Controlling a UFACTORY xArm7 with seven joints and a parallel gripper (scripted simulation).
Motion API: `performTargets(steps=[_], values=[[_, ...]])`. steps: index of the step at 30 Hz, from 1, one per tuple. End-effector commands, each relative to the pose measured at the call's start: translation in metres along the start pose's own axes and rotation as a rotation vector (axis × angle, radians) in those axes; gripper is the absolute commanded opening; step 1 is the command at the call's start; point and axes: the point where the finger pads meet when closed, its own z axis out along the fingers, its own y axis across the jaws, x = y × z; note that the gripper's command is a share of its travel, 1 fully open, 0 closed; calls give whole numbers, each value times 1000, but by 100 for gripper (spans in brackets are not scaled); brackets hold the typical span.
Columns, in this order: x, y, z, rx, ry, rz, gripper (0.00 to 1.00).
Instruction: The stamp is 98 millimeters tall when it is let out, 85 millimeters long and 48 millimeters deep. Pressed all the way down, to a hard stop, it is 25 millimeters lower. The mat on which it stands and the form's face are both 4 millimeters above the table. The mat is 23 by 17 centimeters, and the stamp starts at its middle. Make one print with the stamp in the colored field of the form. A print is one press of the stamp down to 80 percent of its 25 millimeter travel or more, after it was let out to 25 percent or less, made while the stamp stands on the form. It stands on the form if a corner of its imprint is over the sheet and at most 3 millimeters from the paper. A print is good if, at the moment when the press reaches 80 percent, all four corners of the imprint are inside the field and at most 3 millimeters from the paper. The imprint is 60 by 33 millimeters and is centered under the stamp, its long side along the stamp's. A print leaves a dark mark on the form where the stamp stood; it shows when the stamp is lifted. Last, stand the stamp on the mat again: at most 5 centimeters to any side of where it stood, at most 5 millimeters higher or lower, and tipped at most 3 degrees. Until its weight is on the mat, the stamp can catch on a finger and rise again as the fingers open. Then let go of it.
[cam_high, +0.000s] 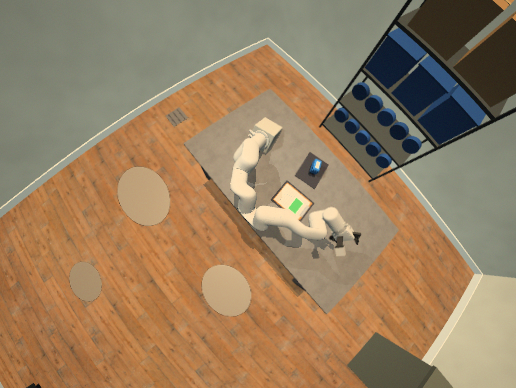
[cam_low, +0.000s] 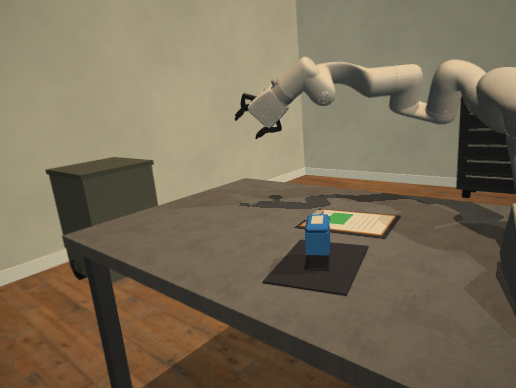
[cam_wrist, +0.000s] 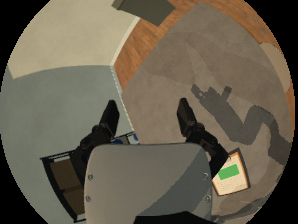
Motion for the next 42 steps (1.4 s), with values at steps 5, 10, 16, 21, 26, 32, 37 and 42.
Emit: performTargets(steps=[5, 10, 16, 21, 26, 32, 37, 42], values=[[-143, -13, -17, -227, -234, 235, 100], [-222, -13, -39, -309, -290, 269, 100], [-299, 2, -78, -476, -368, 297, 100], [-365, 22, -125, -626, -402, 286, 100], [-399, 41, -159, -743, -405, 255, 100], [-460, 82, -235, -878, -377, 191, 100], [-463, 85, -239, -887, -374, 185, 100], [-463, 85, -239, -887, -374, 185, 100]])
